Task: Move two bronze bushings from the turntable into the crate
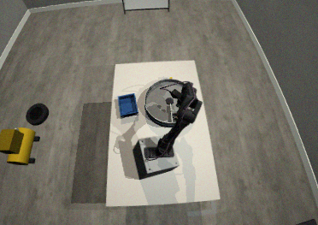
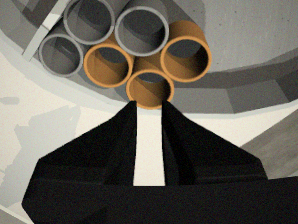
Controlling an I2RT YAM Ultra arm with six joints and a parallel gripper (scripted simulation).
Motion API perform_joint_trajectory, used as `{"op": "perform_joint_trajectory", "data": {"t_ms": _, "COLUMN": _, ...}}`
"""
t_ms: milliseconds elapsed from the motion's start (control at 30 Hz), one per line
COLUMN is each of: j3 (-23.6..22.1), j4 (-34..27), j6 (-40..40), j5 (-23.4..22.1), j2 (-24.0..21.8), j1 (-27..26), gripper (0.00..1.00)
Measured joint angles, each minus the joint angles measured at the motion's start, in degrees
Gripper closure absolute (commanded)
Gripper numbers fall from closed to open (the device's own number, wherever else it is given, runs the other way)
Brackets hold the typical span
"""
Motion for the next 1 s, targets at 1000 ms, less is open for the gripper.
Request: {"op": "perform_joint_trajectory", "data": {"t_ms": 1000, "j3": 1.8, "j4": 8.4, "j6": -6.4, "j5": -1.2, "j2": 5.2, "j1": -4.0, "gripper": 0.85}}
